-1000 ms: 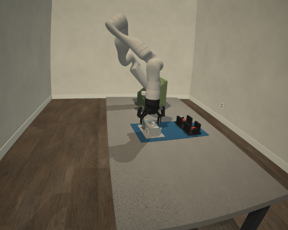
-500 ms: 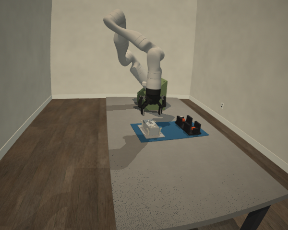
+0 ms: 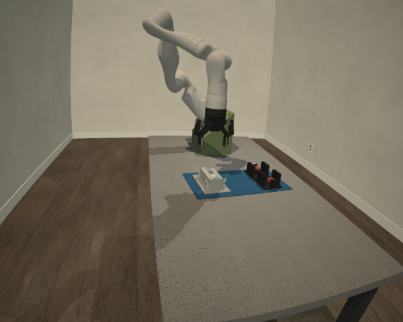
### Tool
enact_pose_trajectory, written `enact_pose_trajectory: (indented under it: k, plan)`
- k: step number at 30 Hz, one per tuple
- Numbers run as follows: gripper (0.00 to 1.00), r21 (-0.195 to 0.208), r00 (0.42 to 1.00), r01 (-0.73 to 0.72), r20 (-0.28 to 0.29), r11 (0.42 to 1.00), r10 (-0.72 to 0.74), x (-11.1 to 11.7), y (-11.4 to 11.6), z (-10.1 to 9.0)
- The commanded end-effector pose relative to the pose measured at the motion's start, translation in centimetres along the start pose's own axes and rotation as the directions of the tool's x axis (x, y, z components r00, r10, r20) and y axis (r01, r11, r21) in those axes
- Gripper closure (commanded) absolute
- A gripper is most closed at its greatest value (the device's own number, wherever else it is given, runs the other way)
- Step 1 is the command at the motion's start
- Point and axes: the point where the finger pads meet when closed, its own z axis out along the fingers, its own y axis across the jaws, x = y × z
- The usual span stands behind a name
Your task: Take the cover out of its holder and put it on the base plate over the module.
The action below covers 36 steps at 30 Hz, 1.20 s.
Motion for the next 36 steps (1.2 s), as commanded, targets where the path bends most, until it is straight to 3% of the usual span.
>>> enact_pose_trajectory:
  k: [1,36]
  plan:
    - [0.00,-0.001,1.000,-0.001,0.006,1.000,0.001,-0.1,0.0,-0.3]
    - [0.00,-0.001,1.000,-0.001,0.006,1.000,0.002,-0.1,0.0,1.0]
